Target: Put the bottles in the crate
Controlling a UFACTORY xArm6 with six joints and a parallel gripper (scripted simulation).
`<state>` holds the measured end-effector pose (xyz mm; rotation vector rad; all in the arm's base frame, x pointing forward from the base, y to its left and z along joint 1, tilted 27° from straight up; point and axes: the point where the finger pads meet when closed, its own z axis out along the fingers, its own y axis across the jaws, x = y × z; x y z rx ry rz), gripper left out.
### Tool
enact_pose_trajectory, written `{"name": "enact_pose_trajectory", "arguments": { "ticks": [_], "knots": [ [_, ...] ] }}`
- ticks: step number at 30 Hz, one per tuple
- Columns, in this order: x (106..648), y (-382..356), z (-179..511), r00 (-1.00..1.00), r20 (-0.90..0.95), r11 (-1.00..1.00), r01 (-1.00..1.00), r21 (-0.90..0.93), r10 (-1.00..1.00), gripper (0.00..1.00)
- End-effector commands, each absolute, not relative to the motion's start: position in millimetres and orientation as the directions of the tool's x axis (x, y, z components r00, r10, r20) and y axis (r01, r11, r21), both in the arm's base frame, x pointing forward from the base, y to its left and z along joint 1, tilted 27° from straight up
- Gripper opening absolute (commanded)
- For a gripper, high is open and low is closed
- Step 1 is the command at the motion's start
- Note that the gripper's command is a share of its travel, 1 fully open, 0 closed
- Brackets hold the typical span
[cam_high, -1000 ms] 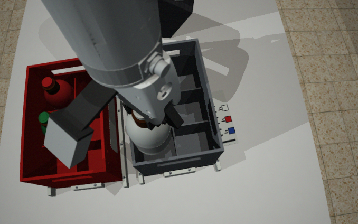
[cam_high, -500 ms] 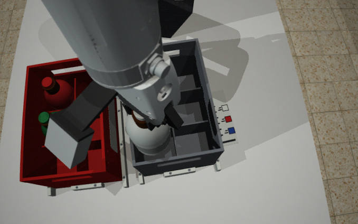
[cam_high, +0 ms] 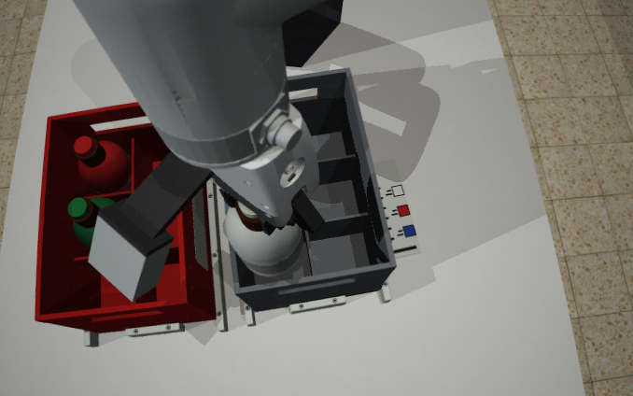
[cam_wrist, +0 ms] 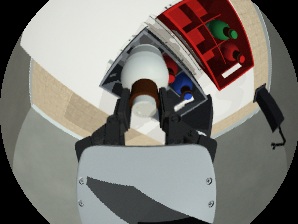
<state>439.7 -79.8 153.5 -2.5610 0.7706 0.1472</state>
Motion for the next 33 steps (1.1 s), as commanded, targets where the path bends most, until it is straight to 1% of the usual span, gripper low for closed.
{"name": "enact_pose_trajectory", "arguments": {
  "ticks": [1,33],
  "knots": [
    [441,-79,152,0.838,-0.224,-0.738,-0.545,-0.398,-0.498,0.0],
    [442,-66,127,0.838,-0.224,-0.738,-0.545,-0.398,-0.498,0.0]
  ]
}}
